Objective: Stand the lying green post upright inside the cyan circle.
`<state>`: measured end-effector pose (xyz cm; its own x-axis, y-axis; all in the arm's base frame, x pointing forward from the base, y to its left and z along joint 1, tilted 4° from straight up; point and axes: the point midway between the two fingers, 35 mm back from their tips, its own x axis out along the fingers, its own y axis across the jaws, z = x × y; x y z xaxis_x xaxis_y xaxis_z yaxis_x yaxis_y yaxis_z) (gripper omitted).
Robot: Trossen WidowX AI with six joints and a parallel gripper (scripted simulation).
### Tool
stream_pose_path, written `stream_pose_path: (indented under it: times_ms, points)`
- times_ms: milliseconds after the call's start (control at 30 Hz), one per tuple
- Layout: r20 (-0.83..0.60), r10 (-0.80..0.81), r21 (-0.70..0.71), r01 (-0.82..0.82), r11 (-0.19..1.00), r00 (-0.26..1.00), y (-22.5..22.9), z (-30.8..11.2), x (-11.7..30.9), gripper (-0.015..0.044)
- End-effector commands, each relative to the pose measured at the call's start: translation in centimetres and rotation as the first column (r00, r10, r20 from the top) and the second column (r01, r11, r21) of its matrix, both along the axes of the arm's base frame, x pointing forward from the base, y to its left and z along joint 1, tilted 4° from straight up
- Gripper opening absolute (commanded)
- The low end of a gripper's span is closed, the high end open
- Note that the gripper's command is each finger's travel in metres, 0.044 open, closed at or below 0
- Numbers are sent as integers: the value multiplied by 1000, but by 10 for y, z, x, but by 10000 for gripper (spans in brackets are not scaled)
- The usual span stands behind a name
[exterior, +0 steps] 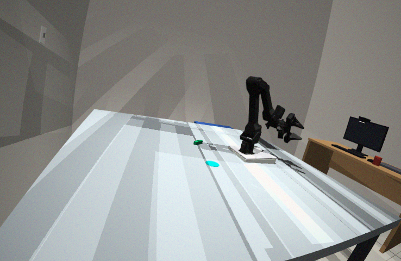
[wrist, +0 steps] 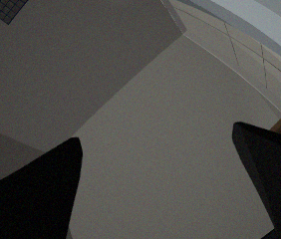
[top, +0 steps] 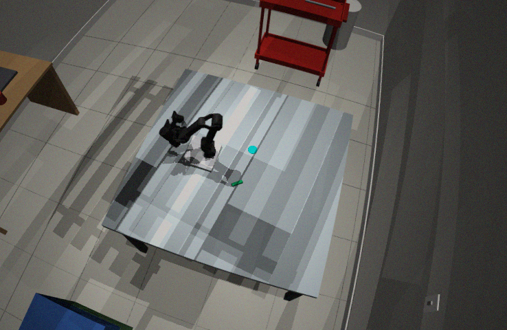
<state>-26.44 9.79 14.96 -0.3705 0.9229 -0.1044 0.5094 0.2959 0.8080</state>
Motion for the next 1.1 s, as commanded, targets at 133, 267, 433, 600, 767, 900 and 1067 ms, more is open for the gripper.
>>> stream_pose_path:
  times_ms: [133,267,433,600,767,900,1067]
  points:
    - [122,128,13,-130,991,984,-24,-4,-13,269]
    - [294,299,21,-319,948,908,-61,-9,-26,233]
    - [487,424,37,-504,863,763,-101,-11,-36,233]
    - [720,495,34,-738,674,486,-159,-14,-39,233]
    - [885,425,-5,-910,415,189,-217,-16,-29,233]
    - [962,274,-63,-982,177,-12,-261,-18,-12,233]
    - [986,5,-163,-978,-128,-165,-311,-21,20,233]
